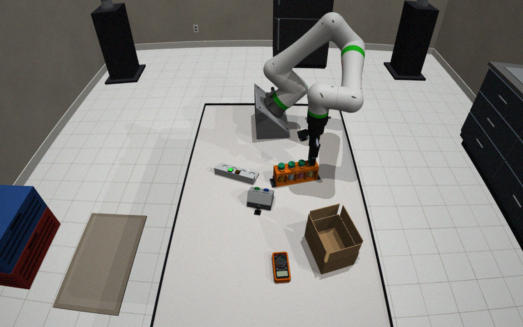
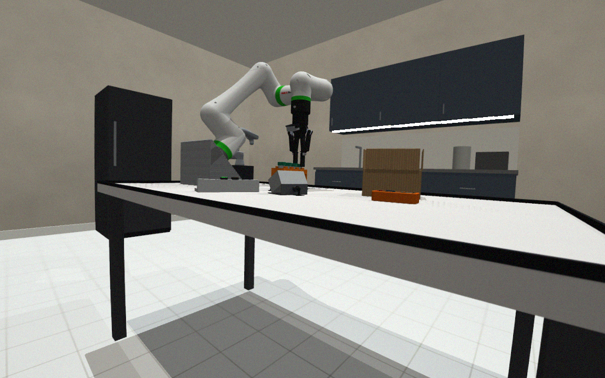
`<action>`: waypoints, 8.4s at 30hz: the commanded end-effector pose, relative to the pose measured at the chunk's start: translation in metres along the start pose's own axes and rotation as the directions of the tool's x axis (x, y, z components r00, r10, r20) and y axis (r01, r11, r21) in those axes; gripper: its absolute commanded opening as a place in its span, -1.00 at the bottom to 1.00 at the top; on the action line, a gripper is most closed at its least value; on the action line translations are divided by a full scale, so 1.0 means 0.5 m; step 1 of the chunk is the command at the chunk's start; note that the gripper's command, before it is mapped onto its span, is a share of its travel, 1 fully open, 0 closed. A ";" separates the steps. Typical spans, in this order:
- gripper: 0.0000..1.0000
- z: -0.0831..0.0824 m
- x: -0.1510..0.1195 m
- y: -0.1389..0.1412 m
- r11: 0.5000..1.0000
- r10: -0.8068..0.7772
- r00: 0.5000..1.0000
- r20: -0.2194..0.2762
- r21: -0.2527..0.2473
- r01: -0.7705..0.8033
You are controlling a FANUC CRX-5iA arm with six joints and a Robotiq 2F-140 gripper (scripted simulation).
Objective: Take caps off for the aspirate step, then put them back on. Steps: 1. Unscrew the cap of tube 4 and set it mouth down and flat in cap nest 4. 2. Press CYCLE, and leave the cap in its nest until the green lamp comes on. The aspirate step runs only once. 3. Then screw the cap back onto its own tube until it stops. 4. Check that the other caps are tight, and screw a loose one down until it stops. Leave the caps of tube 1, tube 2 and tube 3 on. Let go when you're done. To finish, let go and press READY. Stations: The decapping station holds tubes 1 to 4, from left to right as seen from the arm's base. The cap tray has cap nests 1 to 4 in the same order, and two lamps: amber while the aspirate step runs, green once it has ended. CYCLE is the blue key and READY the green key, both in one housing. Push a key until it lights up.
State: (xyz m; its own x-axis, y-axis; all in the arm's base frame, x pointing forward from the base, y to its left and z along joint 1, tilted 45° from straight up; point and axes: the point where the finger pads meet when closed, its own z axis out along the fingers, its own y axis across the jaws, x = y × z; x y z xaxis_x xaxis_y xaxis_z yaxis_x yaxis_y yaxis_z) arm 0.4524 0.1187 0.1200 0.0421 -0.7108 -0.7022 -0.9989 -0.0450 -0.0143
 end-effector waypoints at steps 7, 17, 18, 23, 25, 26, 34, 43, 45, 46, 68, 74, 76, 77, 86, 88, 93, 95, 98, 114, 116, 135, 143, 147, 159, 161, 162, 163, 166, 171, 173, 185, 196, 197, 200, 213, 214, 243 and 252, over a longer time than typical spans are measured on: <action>-0.18 -0.001 0.000 -0.001 0.994 0.108 0.994 -0.002 0.001 -0.108; -0.18 -0.001 0.000 -0.001 0.994 0.108 0.994 -0.002 0.001 -0.108; -0.18 -0.001 0.000 -0.001 0.994 0.108 0.994 -0.002 0.001 -0.108; -0.18 -0.031 0.000 -0.001 0.994 0.108 0.994 -0.002 0.001 -0.108; -0.18 -0.043 0.000 -0.001 0.994 0.108 0.994 -0.002 0.001 -0.108; -0.18 -0.043 0.000 -0.001 0.994 0.108 0.994 -0.002 0.001 -0.108; -0.18 -0.085 0.000 -0.001 0.994 0.108 0.994 -0.002 0.001 -0.108; -0.18 -0.093 0.073 -0.010 0.972 -0.235 0.972 -0.003 0.000 0.235; -0.18 -0.093 0.089 -0.013 0.942 -0.334 0.942 -0.002 0.000 0.334; -0.18 -0.093 0.103 -0.015 0.929 -0.371 0.929 -0.002 0.000 0.371; -0.18 -0.022 0.103 -0.015 0.929 -0.371 0.929 -0.002 0.000 0.371; -0.18 -0.019 0.103 -0.015 0.929 -0.371 0.929 -0.002 0.000 0.371; -0.18 -0.017 0.103 -0.015 0.929 -0.371 0.929 -0.002 0.000 0.371; -0.18 -0.017 0.103 -0.015 0.929 -0.371 0.929 -0.002 0.000 0.371; -0.18 -0.009 0.103 -0.015 0.929 -0.371 0.929 -0.002 0.000 0.371; -0.18 -0.007 0.103 -0.015 0.929 -0.371 0.929 -0.002 0.000 0.371; -0.18 -0.002 0.103 -0.015 0.929 -0.371 0.929 -0.002 0.000 0.371; -0.18 -0.002 0.103 -0.015 0.929 -0.371 0.929 -0.002 0.000 0.371; -0.41 -0.002 0.103 -0.015 0.929 -0.371 0.929 -0.002 0.000 0.371; -0.41 -0.002 0.103 -0.015 0.943 -0.334 0.943 -0.002 0.000 0.334; -0.41 -0.002 0.103 -0.015 0.955 -0.296 0.955 -0.002 0.000 0.296; -0.41 -0.002 0.103 -0.015 0.999 0.040 0.999 -0.002 0.001 -0.040; -0.18 -0.002 0.103 -0.015 0.994 0.108 0.994 -0.002 0.001 -0.108; -0.18 -0.002 0.103 -0.015 0.994 0.108 0.994 -0.002 0.001 -0.108; -0.18 -0.038 0.103 -0.015 0.994 0.108 0.994 -0.002 0.001 -0.108; -0.18 -0.050 0.103 -0.015 0.994 0.108 0.994 -0.002 0.001 -0.108; -0.18 -0.050 0.103 -0.015 0.994 0.108 0.994 -0.002 0.001 -0.108; -0.18 -0.050 0.103 -0.015 0.994 0.108 0.994 -0.002 0.001 -0.108; -0.18 -0.068 0.103 -0.015 0.994 0.108 0.994 -0.002 0.001 -0.108; -0.18 -0.093 0.103 -0.015 0.994 0.108 0.994 -0.002 0.001 -0.108; -0.18 -0.093 0.136 -0.019 0.998 -0.058 0.998 -0.002 0.001 0.058; -0.18 -0.093 0.206 -0.029 0.929 -0.371 0.929 -0.002 0.000 0.371; -0.18 -0.051 0.207 -0.029 0.929 -0.371 0.929 -0.002 0.000 0.371; -0.18 -0.051 0.207 -0.029 0.929 -0.371 0.929 -0.002 0.000 0.371; -0.18 -0.033 0.207 -0.029 0.929 -0.371 0.929 -0.002 0.000 0.371; -0.18 -0.016 0.207 -0.029 0.929 -0.371 0.929 -0.002 0.000 0.371; -0.18 -0.016 0.207 -0.029 0.929 -0.371 0.929 -0.002 0.000 0.371; -0.41 -0.002 0.207 -0.029 0.929 -0.371 0.929 -0.002 0.000 0.371; -0.41 -0.002 0.207 -0.029 0.961 -0.277 0.961 -0.002 0.000 0.277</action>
State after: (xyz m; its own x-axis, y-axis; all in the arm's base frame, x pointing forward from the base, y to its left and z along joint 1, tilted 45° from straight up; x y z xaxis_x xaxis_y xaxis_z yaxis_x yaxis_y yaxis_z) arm 0.4708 0.0461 0.0480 0.3531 -0.6614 -0.6618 -0.9354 -0.2658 -0.2334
